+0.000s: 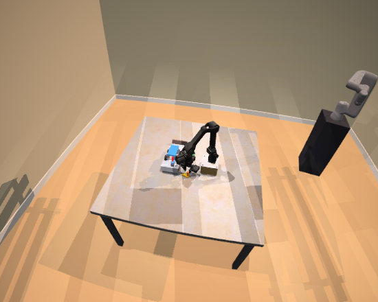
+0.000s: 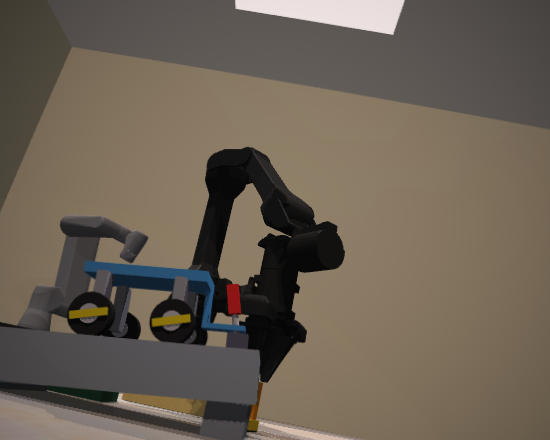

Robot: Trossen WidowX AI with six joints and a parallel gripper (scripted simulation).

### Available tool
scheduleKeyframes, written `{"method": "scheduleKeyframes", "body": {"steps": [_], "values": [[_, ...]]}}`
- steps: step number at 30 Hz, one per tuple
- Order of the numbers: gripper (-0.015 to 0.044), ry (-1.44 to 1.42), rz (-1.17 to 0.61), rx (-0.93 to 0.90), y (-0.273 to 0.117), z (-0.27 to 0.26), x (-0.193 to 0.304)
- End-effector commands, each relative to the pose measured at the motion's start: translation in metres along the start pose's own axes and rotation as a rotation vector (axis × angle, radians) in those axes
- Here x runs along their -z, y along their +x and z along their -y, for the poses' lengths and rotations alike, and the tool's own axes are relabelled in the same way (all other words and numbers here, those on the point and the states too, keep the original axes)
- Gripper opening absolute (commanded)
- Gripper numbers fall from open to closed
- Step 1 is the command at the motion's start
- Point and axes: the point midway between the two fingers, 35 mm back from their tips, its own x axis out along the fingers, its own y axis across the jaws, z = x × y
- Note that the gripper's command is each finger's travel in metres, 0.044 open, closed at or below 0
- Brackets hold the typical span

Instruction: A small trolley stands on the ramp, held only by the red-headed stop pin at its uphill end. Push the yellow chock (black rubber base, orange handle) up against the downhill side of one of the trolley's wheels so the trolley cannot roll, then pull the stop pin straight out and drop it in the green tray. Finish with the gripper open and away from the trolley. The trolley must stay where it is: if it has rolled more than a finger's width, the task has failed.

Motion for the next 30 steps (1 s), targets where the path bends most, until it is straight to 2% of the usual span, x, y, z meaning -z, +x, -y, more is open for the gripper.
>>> {"method": "scheduleKeyframes", "body": {"steps": [1, 30], "values": [[0.0190, 0.000, 0.009, 0.008, 0.009, 0.002, -0.003], [0.0190, 0.000, 0.009, 0.008, 0.039, 0.003, -0.004]]}}
